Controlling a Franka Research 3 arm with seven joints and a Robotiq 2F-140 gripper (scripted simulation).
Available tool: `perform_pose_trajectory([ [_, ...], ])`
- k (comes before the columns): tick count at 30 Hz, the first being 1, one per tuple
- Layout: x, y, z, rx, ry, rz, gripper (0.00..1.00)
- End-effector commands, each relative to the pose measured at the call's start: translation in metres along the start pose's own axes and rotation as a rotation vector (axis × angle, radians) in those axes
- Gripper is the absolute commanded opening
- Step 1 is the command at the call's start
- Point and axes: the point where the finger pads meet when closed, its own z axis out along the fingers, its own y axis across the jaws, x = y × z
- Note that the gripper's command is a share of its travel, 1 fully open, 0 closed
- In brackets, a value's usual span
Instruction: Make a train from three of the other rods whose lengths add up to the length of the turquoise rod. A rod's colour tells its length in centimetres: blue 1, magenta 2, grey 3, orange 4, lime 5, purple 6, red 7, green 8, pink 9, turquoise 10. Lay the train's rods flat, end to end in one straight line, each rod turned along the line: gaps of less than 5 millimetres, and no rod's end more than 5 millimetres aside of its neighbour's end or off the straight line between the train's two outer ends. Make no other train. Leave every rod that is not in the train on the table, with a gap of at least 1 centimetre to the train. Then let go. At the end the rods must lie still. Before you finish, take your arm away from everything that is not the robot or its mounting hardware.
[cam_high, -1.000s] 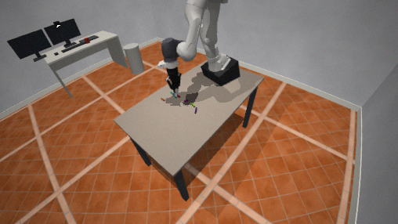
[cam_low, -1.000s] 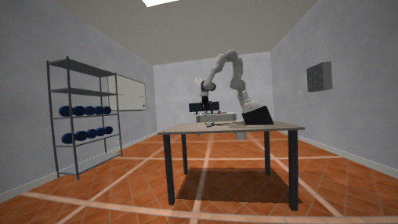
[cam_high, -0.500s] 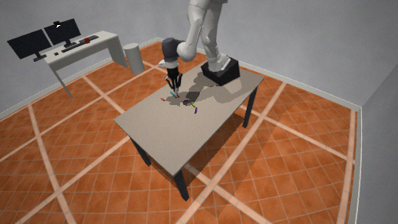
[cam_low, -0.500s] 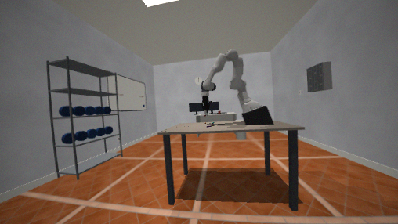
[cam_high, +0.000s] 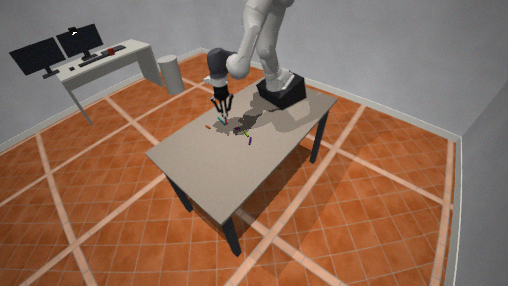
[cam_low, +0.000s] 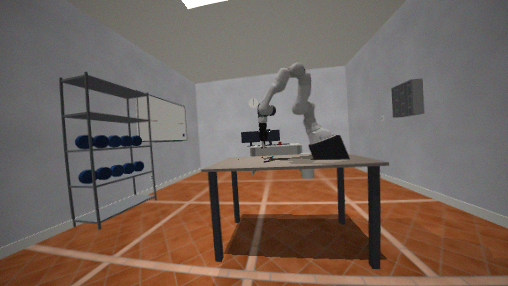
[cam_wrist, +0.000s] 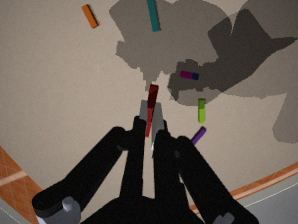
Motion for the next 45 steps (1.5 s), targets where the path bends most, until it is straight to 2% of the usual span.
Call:
perform_pose_trajectory([
  [1,0.002,0.004,0.001,-0.010,0.013,0.167,0.03],
  [45,0.018,0.009,0.003,0.008,0.024,0.943,0.03],
])
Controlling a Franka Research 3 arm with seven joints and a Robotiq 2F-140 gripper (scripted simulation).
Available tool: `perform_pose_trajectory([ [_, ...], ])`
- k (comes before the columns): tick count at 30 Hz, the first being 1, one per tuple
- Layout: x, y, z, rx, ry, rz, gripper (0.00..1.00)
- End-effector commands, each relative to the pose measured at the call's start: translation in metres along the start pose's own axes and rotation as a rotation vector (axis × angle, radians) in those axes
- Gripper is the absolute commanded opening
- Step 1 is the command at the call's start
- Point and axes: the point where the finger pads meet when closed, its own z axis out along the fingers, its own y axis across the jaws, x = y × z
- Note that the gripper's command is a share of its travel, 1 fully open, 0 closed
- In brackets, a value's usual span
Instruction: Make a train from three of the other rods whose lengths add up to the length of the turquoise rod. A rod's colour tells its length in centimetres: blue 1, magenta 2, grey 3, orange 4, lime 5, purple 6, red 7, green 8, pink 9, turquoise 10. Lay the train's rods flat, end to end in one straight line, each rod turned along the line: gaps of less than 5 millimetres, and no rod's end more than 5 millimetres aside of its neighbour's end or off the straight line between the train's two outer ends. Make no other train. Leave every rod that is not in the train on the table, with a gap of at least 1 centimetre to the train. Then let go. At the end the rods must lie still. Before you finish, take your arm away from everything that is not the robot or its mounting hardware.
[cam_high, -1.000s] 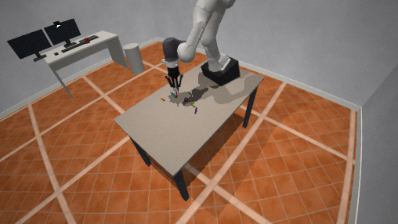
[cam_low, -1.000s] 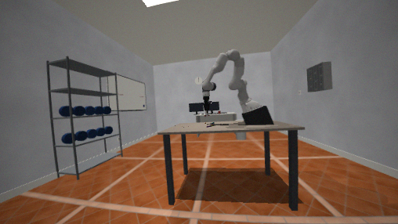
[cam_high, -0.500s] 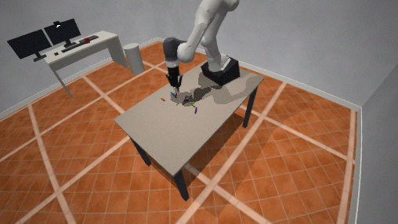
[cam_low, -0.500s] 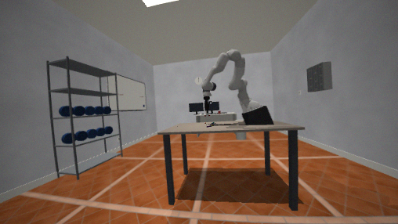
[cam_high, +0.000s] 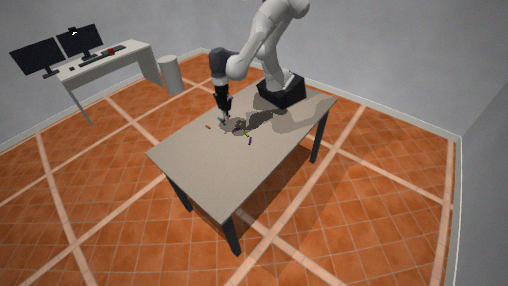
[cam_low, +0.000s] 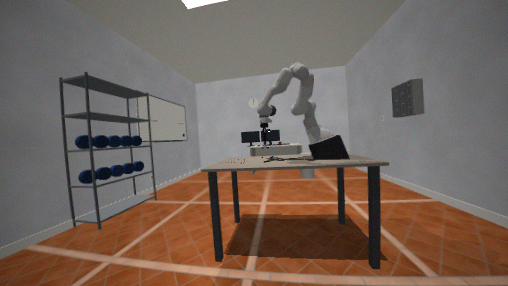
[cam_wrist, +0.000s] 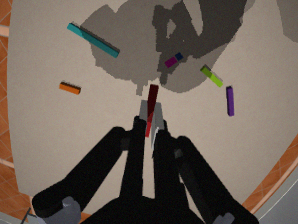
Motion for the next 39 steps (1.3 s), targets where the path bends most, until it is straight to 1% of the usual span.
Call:
perform_pose_trajectory([
  [1,0.004,0.002,0.002,-0.003,0.017,0.149,0.03],
  [2,0.004,0.002,0.002,-0.003,0.017,0.149,0.03],
  [3,0.005,0.002,0.002,-0.002,0.017,0.195,0.03],
  [17,0.010,-0.001,0.003,0.006,0.018,0.434,0.03],
  [19,0.010,-0.001,0.003,0.006,0.018,0.434,0.03],
  [20,0.011,-0.002,0.003,0.007,0.018,0.479,0.03],
  [34,0.016,-0.005,0.004,0.016,0.017,0.713,0.03],
  [36,0.016,-0.005,0.004,0.016,0.017,0.713,0.03],
  [39,0.017,-0.005,0.004,0.017,0.017,0.753,0.03],
])
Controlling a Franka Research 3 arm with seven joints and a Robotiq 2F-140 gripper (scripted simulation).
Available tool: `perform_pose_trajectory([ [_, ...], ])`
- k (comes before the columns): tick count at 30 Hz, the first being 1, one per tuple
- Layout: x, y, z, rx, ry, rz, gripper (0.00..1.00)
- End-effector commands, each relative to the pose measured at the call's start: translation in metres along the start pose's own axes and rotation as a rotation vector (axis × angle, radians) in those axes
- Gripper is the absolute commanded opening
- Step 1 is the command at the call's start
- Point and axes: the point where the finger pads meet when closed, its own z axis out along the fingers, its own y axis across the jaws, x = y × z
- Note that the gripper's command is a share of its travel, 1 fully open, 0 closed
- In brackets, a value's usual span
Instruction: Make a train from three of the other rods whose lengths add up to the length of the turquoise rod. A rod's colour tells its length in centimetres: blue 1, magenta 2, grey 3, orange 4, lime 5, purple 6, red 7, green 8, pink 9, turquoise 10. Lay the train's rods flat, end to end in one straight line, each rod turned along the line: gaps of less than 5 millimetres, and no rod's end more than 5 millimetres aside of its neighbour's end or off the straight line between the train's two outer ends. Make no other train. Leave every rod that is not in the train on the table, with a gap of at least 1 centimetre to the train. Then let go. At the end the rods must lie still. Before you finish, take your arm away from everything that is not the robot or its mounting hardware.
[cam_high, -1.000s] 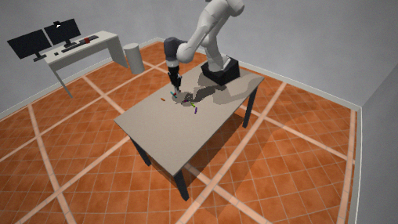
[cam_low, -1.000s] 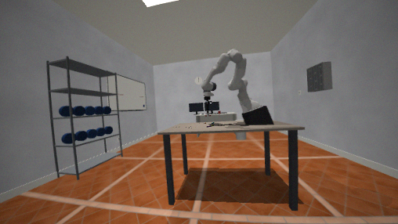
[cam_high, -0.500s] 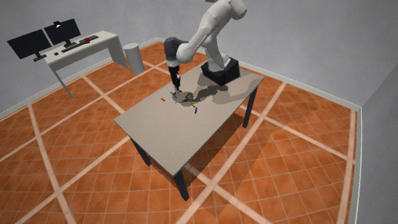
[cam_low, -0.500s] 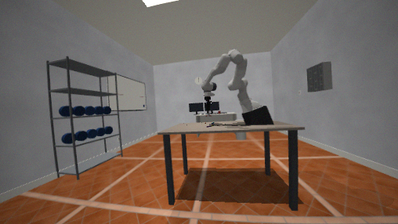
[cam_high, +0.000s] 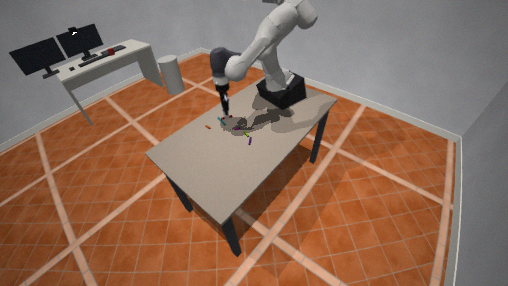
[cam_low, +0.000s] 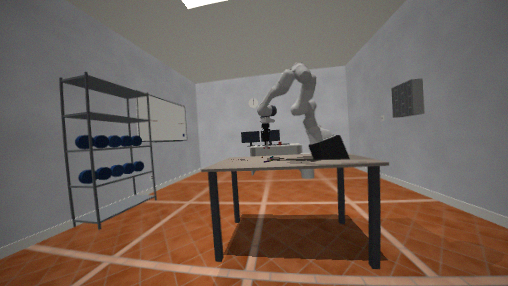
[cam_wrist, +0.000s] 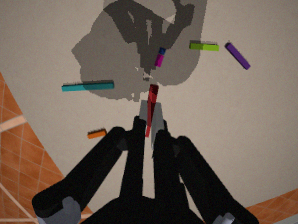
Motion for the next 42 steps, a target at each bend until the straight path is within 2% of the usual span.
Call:
perform_pose_trajectory([
  [1,0.003,-0.001,0.001,0.005,0.012,0.128,0.03],
  [21,0.004,-0.001,0.006,0.007,0.012,0.133,0.03],
  [29,0.004,0.000,0.039,0.007,0.012,0.133,0.03],
  [31,0.004,0.000,0.039,0.007,0.012,0.133,0.03],
  [37,0.005,0.000,0.071,0.007,0.012,0.133,0.03],
  [42,0.005,0.000,0.084,0.007,0.012,0.133,0.03],
])
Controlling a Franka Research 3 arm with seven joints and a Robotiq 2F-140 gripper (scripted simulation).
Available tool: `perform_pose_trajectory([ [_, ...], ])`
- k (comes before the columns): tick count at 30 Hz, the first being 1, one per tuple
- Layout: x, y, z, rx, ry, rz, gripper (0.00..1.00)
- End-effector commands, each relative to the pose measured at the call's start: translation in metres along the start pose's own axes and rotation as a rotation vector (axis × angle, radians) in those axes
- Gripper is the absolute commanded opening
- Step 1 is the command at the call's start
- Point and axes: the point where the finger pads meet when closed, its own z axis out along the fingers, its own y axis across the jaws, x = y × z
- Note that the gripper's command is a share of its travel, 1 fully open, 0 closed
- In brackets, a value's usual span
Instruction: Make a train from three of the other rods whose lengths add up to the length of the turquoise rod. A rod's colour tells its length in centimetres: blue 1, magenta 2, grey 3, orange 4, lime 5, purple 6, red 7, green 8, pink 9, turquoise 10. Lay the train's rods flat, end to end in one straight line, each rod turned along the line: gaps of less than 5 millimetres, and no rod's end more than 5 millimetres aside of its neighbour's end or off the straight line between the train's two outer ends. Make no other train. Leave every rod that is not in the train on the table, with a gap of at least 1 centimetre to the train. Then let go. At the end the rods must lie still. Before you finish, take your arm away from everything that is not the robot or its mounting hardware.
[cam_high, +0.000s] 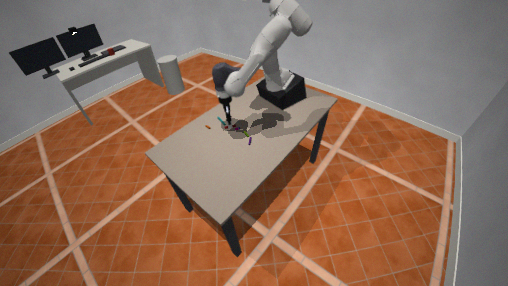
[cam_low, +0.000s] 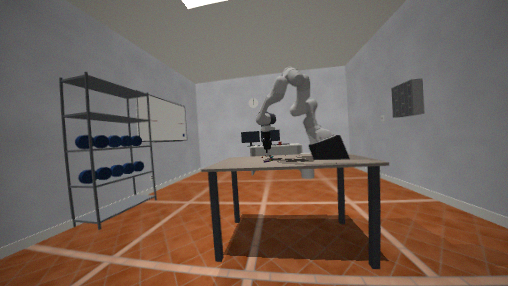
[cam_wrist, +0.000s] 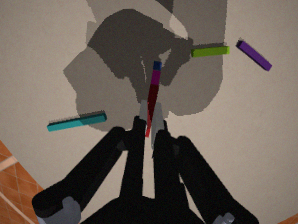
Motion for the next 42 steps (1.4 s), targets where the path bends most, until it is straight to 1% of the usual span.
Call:
perform_pose_trajectory([
  [1,-0.0087,0.0015,0.0081,-0.009,-0.025,-0.033,0.03],
  [11,-0.0088,0.0016,0.0130,-0.009,-0.025,-0.033,0.03],
  [42,-0.0088,0.0016,0.0131,-0.009,-0.025,-0.033,0.03],
])
